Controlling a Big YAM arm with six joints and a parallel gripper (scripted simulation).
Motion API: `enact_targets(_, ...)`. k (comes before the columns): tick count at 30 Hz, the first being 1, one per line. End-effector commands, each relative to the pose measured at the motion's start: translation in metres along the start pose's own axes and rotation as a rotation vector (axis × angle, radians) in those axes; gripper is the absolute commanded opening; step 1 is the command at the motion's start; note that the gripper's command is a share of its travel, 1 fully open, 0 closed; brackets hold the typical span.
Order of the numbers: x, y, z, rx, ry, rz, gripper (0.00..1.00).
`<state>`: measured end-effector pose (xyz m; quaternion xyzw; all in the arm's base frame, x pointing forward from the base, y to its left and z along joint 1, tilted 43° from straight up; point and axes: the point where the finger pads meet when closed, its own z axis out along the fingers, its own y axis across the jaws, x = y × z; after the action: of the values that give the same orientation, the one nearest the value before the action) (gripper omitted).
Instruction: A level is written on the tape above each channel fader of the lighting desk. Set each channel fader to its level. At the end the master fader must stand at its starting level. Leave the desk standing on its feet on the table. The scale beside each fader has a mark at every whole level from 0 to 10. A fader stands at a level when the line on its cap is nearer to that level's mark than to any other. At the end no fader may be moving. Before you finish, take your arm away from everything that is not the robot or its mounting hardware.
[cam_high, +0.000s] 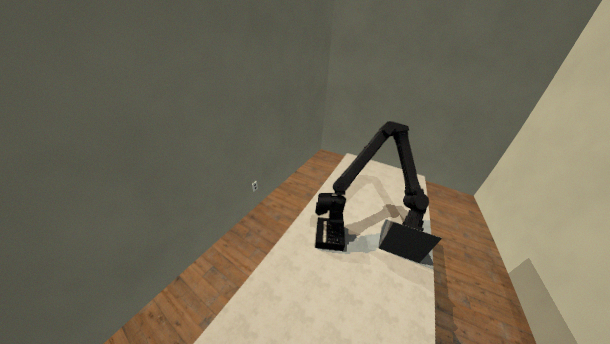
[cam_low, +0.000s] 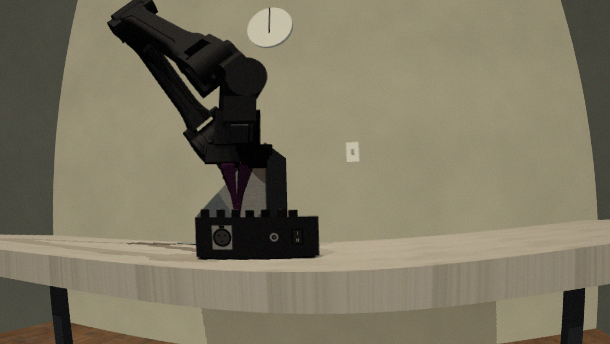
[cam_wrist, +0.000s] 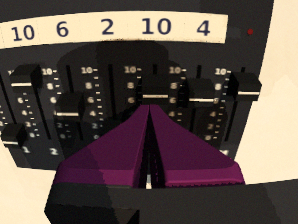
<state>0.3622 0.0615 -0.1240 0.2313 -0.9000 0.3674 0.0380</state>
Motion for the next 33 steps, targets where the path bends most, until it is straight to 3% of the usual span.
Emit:
enact_targets(1, -0.0236, -0.0075, -0.0085, 0.000, -0.024, 0.016, 0.00)
enact_targets(33, -0.0307, -0.0079, -0.0093, 0.000, -0.026, 0.018, 0.00)
